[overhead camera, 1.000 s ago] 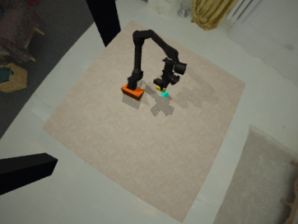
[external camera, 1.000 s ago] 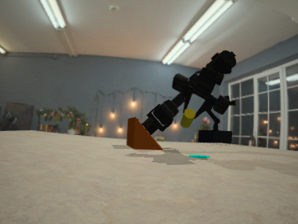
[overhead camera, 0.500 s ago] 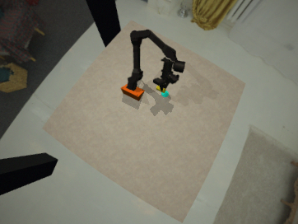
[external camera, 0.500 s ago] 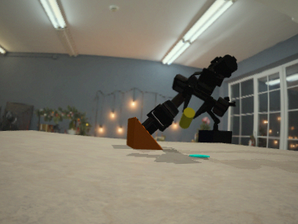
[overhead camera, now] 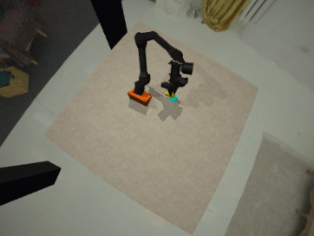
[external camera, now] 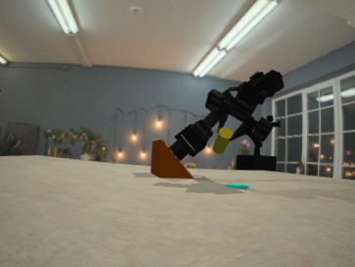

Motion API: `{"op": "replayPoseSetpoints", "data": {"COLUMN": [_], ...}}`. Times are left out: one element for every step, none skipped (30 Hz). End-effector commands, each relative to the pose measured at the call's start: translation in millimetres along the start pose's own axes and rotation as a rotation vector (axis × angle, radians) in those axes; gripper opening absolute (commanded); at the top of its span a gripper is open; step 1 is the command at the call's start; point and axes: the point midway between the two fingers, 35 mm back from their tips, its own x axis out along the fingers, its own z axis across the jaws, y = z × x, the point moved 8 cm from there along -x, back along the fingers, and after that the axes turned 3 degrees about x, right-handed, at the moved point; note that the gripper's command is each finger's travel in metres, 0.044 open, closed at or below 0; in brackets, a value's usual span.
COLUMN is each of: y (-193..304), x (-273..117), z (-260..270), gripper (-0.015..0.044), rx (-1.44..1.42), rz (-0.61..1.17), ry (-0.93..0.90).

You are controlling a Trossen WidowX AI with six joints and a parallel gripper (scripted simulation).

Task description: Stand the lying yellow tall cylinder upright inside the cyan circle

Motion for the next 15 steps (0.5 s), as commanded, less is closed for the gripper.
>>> {"op": "replayPoseSetpoints", "data": {"y": [2.0,2.4,2.9,3.3,3.8,4.2,4.6,5.1,5.5,5.9,6.4,6.8,7.2,7.6,8.1], "x": [0.2,0.2,0.2,0.2,0.1,0.1,0.1,0.1,0.1,0.1,0.0,0.0,0.0,0.0,0.0], "z": [-0.2,-0.1,0.0,0.1,0.2,0.3,0.4,0.5,0.6,0.7,0.8,0.8,0.9,1.0,1.1], "gripper": [0.0105,0.0105,0.0105,0.0105,0.0105,0.0105,0.0105,0.0105,0.0105,0.0105,0.0105,0.0105,0.0105,0.0105,0.0105], "rx": [0.006,0.006,0.007,0.008,0.009,0.01,0.011,0.012,0.013,0.014,0.015,0.016,0.018,0.019,0.02], "rz": [-0.027,-0.034,-0.04,-0.047,-0.053,-0.059,-0.066,-0.072,-0.079,-0.085,-0.092,-0.098,-0.105,-0.111,-0.118], "ry": [0.007,0.008,0.009,0.01,0.01,0.011,0.012,0.012,0.013,0.013,0.014,0.014,0.015,0.015,0.015]}}
